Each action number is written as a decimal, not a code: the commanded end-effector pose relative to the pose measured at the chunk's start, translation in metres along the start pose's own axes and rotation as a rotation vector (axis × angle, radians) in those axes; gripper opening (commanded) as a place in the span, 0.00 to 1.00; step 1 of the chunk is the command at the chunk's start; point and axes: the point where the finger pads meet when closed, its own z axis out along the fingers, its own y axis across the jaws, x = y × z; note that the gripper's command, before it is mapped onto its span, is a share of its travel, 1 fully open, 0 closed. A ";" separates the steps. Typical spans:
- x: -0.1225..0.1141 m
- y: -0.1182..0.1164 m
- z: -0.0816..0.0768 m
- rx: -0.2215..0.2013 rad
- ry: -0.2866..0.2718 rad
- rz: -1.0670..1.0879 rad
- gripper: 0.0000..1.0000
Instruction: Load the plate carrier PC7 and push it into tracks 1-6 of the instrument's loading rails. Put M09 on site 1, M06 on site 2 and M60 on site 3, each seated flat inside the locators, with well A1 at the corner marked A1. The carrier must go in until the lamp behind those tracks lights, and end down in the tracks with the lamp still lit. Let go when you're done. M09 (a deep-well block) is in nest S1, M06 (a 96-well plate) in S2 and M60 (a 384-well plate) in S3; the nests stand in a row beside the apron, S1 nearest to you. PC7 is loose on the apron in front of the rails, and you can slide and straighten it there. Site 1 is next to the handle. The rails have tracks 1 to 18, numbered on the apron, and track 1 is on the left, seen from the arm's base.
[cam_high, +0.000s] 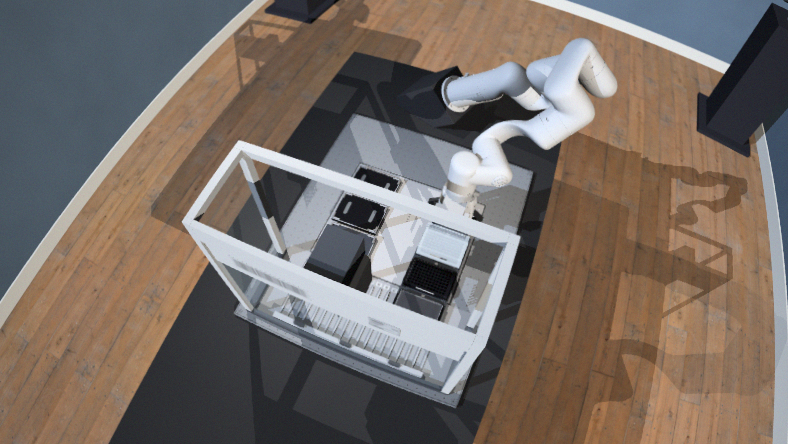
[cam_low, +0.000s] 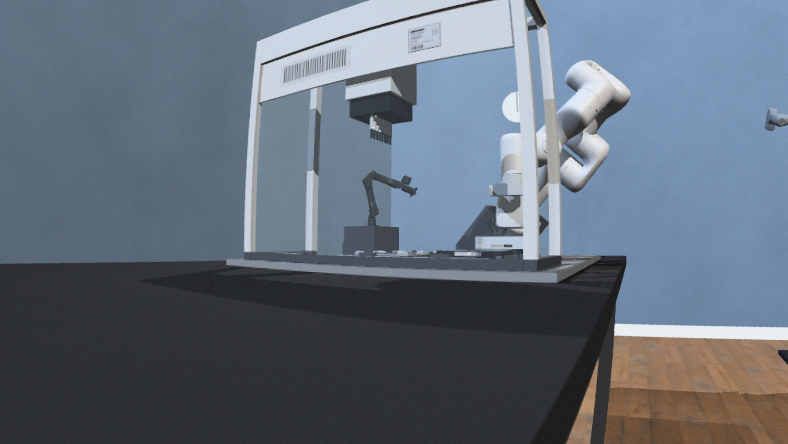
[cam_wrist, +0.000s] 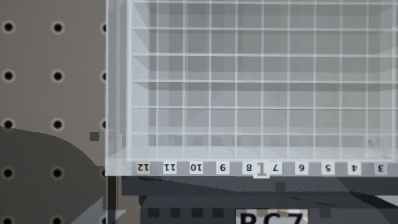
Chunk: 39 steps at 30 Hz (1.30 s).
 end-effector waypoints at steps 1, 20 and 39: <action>0.003 0.001 -0.001 -0.001 0.005 0.001 0.82; 0.020 0.001 -0.002 -0.002 0.005 0.001 0.82; 0.037 0.001 -0.002 -0.002 0.005 0.001 0.82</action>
